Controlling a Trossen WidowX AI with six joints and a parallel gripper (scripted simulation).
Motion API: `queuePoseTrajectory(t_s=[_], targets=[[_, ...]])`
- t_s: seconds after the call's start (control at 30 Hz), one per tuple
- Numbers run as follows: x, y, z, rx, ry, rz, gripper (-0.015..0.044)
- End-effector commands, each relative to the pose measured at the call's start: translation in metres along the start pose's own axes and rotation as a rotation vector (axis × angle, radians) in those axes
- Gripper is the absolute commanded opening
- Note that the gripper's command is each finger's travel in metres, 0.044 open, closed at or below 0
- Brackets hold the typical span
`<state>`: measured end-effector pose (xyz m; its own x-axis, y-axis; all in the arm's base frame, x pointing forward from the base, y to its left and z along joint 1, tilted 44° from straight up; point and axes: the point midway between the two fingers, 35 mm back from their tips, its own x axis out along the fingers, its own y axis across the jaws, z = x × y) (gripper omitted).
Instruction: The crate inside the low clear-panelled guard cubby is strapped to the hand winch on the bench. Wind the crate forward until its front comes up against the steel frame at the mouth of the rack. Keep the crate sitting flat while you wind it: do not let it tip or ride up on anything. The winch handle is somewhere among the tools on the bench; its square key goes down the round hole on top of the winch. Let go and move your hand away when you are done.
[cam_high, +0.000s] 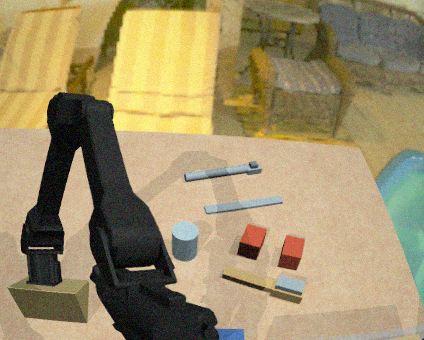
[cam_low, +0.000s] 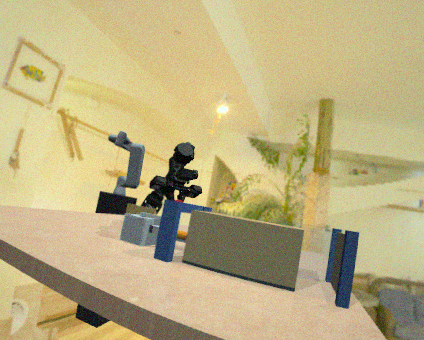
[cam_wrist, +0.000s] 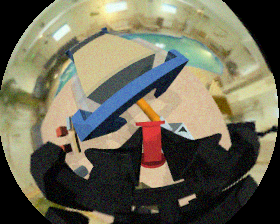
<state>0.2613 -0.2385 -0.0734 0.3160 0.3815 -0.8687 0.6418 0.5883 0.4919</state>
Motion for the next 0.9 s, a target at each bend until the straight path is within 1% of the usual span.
queuePoseTrajectory(t_s=[0.0, 0.87], targets=[[-0.002, 0.005, -0.015, 0.019, 0.028, 0.009, 0.0000], [-0.021, 0.008, -0.053, 0.021, 0.031, 0.009, 0.0000]])
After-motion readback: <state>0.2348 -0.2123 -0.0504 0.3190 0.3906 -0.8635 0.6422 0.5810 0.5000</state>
